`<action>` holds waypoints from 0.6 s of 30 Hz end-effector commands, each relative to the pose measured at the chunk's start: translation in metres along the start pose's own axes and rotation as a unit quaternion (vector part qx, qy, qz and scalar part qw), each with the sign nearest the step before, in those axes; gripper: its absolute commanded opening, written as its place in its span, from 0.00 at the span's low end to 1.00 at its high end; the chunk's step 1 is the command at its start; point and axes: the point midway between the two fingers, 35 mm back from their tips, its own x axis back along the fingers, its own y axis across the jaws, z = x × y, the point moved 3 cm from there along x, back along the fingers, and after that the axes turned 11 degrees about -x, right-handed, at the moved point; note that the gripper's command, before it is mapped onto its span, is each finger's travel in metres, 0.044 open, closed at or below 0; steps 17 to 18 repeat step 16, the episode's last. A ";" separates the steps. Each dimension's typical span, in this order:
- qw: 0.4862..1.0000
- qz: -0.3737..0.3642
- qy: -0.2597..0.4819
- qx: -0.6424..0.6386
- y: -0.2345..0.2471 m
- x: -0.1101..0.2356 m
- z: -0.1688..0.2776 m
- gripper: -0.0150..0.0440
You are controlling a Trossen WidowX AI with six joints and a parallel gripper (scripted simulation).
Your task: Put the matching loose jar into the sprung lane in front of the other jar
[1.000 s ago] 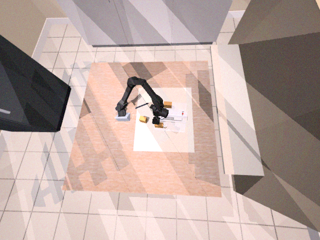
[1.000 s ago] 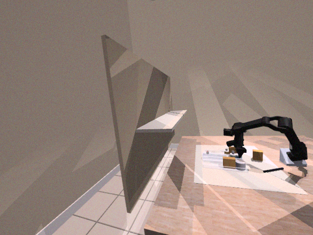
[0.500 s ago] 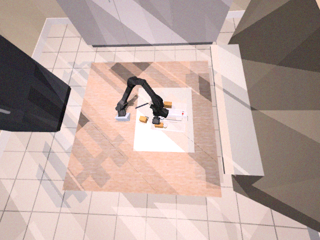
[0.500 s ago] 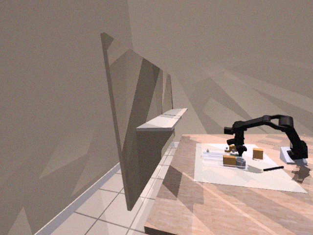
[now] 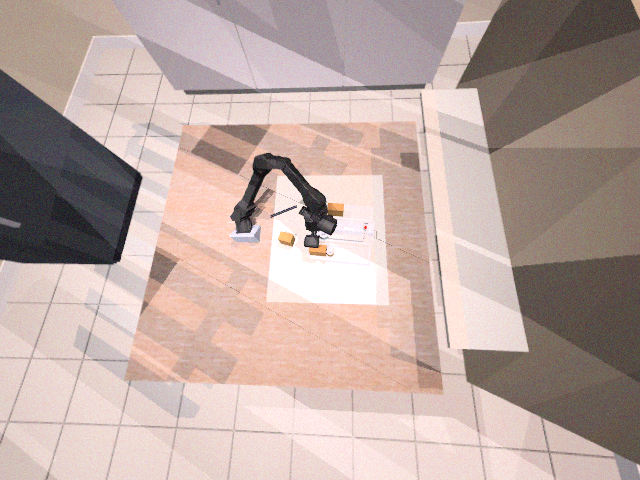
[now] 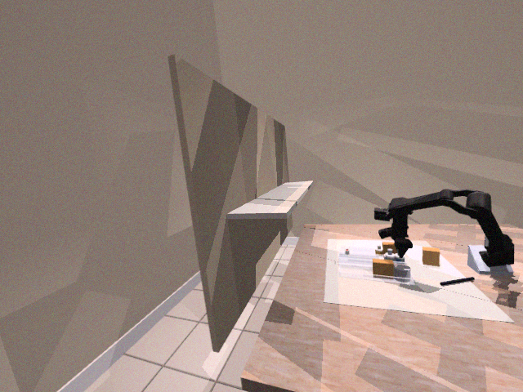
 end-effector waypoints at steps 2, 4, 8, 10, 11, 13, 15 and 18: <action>1.000 0.002 0.003 0.002 0.000 0.002 0.003 0.74; 1.000 0.002 0.003 0.002 -0.001 0.003 0.008 0.74; 1.000 0.002 0.003 0.002 -0.004 0.004 0.021 0.74; 1.000 0.002 0.003 0.002 -0.006 0.004 0.027 0.74; 1.000 0.002 0.003 0.001 -0.006 0.004 0.031 0.74; 1.000 0.002 0.003 0.001 -0.008 0.005 0.037 0.74; 1.000 0.002 0.003 0.001 -0.009 0.005 0.044 0.74; 1.000 0.002 0.003 0.001 -0.010 0.005 0.047 0.74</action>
